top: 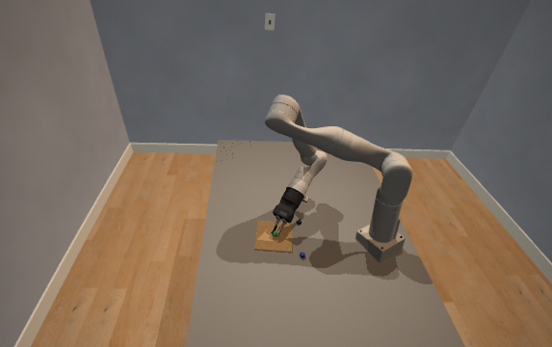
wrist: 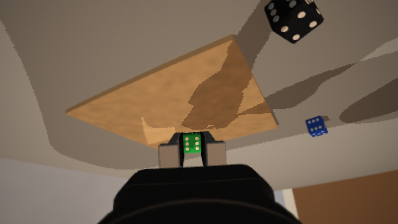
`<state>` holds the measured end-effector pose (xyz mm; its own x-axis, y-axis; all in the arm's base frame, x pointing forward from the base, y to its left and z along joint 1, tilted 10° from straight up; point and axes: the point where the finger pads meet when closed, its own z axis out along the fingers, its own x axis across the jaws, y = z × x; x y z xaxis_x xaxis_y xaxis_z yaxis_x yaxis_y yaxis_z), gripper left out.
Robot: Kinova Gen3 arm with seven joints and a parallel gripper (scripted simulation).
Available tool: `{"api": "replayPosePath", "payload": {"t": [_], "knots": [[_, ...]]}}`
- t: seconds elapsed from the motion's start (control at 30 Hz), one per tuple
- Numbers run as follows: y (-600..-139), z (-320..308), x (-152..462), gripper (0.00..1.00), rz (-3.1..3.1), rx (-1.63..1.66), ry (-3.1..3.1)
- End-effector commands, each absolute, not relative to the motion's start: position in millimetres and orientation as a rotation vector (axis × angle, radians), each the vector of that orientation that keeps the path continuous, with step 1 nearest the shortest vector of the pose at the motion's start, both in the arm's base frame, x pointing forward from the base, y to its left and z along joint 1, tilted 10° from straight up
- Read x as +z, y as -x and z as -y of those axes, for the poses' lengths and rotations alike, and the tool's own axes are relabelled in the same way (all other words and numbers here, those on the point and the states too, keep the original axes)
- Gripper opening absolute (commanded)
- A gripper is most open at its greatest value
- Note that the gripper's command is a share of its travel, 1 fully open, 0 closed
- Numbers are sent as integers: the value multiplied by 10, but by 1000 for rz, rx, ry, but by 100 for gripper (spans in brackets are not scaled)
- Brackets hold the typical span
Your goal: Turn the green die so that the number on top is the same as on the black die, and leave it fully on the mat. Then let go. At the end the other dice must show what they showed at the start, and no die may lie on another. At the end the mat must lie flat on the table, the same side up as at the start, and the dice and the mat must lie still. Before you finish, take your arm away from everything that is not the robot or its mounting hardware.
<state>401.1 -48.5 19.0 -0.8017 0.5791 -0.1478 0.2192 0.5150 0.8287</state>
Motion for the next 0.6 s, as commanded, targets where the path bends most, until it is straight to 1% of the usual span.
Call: {"api": "replayPosePath", "payload": {"t": [0.0, 0.57], "knots": [[-4038, 505, 176, 34, -2344, 1198, -652], [-4040, 509, 156, 34, -2344, 1198, -653]]}}
